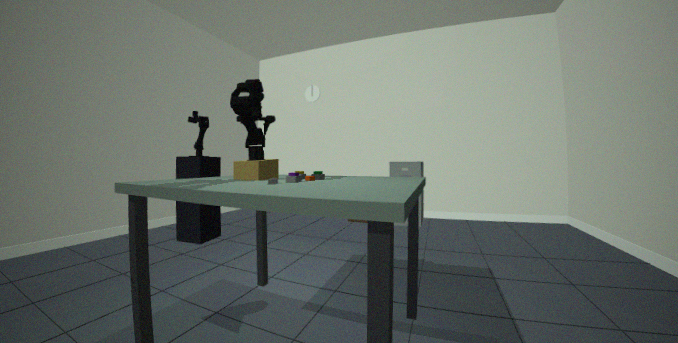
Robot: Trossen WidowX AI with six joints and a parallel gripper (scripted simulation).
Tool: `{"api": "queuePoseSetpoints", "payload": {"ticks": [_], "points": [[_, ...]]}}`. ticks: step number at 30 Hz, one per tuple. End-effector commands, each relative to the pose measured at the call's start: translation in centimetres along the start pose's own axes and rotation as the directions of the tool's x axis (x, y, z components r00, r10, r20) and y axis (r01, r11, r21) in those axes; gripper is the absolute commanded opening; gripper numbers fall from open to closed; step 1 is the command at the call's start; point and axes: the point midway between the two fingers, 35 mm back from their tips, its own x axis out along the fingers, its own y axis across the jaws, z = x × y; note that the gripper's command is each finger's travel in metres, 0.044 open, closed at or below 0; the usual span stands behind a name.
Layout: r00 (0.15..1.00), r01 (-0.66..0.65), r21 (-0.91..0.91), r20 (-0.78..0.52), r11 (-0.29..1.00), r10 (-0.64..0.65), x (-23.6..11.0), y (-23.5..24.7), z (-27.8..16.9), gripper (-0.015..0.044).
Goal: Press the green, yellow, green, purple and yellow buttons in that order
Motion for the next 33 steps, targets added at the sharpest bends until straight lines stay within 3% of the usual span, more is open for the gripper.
{"api": "queuePoseSetpoints", "payload": {"ticks": [1,3,6,9,12,15,21,27,33], "points": [[1.0,-0.003,0.023,0.001,1.0,0.003,0.0,0.1,-0.1,0.04],[1.0,-0.031,0.207,0.009,0.978,0.03,0.1,0.5,-1.1,0.04],[0.996,-0.088,0.591,0.033,0.802,0.085,0.3,2.0,-3.1,0.04],[0.989,-0.121,0.869,0.065,0.479,0.131,0.6,4.1,-4.9,0.04],[0.98,-0.117,0.991,0.104,0.07,0.168,0.9,6.7,-6.4,0.04],[0.972,-0.078,0.95,0.14,-0.301,0.191,1.3,9.4,-7.2,0.04],[0.962,-0.009,0.776,0.179,-0.63,0.206,1.6,12.4,-7.5,0.04],[0.952,0.083,0.484,0.218,-0.871,0.212,2.0,15.7,-7.3,0.04],[0.943,0.186,0.115,0.258,-0.976,0.21,2.3,19.3,-6.4,0.04]]}}
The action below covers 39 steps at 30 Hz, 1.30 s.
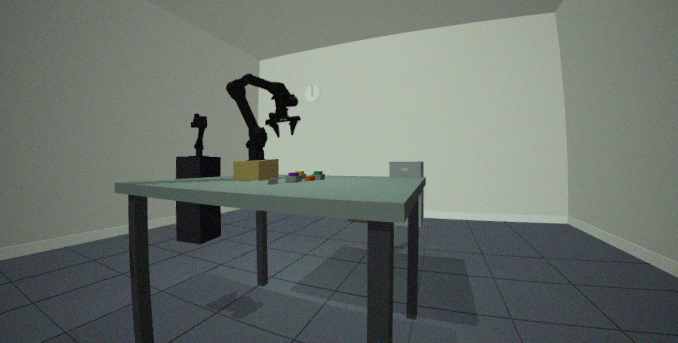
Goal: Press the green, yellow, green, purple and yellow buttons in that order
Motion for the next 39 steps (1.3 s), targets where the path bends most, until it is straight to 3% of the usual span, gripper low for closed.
{"api": "queuePoseSetpoints", "payload": {"ticks": [1,7,13,19,26,29,39], "points": [[0.997,0.016,0.699,-0.063,0.715,0.04,1.9,-4.1,-5.4,0.04],[0.994,0.048,0.927,-0.082,0.371,0.075,3.3,-5.3,-9.0,0.04],[0.99,0.096,0.995,-0.091,-0.034,0.112,4.8,-5.9,-12.9,0.04],[0.985,0.148,0.89,-0.092,-0.431,0.15,6.4,-5.7,-17.0,0.04],[0.978,0.203,0.574,-0.08,-0.793,0.192,8.4,-4.5,-21.9,0.04],[0.976,0.215,0.452,-0.074,-0.866,0.204,9.0,-3.9,-23.3,0.04],[0.976,0.215,0.452,-0.074,-0.866,0.204,9.0,-3.9,-23.3,0.04]]}}
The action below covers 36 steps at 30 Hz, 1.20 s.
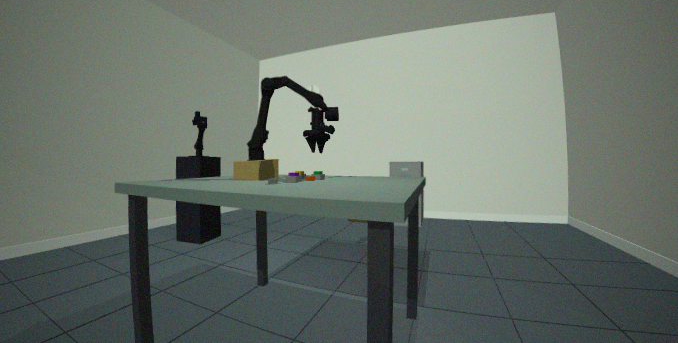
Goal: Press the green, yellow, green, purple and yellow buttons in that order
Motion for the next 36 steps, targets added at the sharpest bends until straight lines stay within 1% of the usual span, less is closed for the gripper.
{"api": "queuePoseSetpoints", "payload": {"ticks": [1,2,3,4,6,7,16,17,28,36], "points": [[1.0,0.001,0.035,0.006,0.999,-0.001,0.1,-0.1,0.4,0.04],[1.0,0.001,0.035,0.006,0.999,-0.001,0.1,-0.1,0.4,0.04],[1.0,0.001,0.035,0.006,0.999,-0.001,0.4,-0.1,0.5,0.0374],[1.0,0.001,0.035,0.006,0.999,-0.001,1.5,0.0,0.6,0.0348],[1.0,0.001,0.035,0.006,0.999,-0.002,4.9,0.0,0.6,0.0295],[1.0,0.001,0.035,0.006,0.999,-0.002,5.9,-0.1,0.5,0.0269],[1.0,0.001,0.035,0.006,0.999,-0.002,6.2,-0.1,0.5,0.0032],[1.0,0.001,0.035,0.006,0.999,-0.002,6.2,-0.1,0.5,0.002],[1.0,0.001,0.035,0.006,0.999,-0.002,6.3,-0.1,0.5,0.002],[1.0,0.001,0.035,0.006,0.999,-0.002,7.5,-0.1,0.5,0.002]]}}
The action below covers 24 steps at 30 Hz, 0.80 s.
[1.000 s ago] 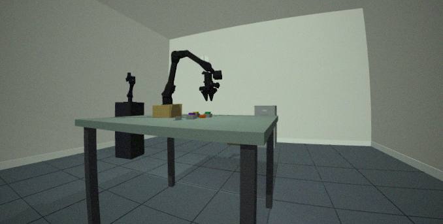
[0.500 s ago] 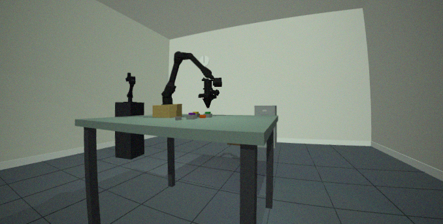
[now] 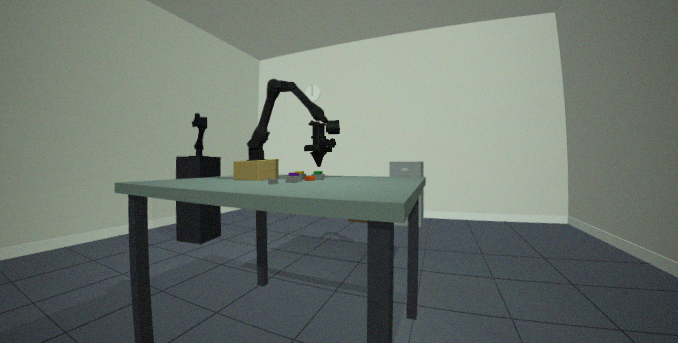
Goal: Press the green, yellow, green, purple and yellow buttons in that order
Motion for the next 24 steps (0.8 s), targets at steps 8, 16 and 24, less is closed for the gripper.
{"api": "queuePoseSetpoints", "payload": {"ticks": [8,16,24], "points": [[1.0,0.009,0.002,-0.009,1.0,-0.009,2.1,-0.2,-0.3,0.002],[1.0,0.009,0.002,-0.009,1.0,-0.009,3.0,-0.2,-0.4,0.002],[1.0,0.009,0.002,-0.009,1.0,-0.009,3.0,-0.2,-0.4,0.002]]}}
